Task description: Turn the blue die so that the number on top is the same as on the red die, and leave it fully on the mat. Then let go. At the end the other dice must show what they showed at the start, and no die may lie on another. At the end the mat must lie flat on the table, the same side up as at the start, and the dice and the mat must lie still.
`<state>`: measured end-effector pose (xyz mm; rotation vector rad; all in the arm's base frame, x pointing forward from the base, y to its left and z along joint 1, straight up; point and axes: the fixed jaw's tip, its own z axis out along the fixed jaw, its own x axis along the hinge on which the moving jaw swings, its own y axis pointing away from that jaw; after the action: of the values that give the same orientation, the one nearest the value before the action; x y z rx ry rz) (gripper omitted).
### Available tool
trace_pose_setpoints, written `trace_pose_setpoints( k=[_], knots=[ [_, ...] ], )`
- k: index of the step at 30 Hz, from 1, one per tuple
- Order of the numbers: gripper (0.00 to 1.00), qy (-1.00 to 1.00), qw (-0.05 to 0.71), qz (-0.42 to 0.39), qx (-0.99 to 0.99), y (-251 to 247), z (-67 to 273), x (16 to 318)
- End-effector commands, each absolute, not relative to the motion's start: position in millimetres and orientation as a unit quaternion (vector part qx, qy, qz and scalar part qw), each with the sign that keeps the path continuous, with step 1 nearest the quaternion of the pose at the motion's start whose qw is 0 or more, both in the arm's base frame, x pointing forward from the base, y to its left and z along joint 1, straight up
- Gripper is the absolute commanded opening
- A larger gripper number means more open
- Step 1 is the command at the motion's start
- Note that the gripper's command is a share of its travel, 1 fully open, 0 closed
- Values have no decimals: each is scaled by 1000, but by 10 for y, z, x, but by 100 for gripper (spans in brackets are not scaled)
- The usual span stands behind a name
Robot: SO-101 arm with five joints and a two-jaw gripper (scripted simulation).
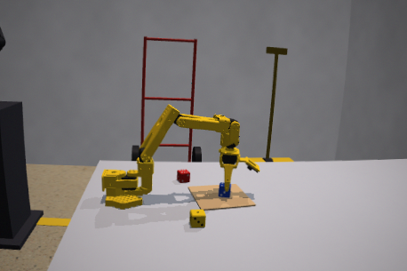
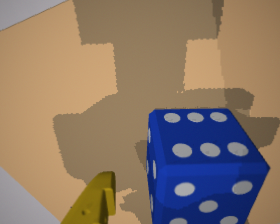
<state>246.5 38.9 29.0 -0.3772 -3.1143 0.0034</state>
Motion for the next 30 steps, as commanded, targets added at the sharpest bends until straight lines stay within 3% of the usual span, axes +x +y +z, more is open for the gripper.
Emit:
trace_pose_setpoints(
  k=[1, 30],
  knots=[
    [35, -992, -54, -14, -114, 419, 457, 2573],
    [35, -992, -53, -13, -114, 419, 402, 2573]
  ],
)
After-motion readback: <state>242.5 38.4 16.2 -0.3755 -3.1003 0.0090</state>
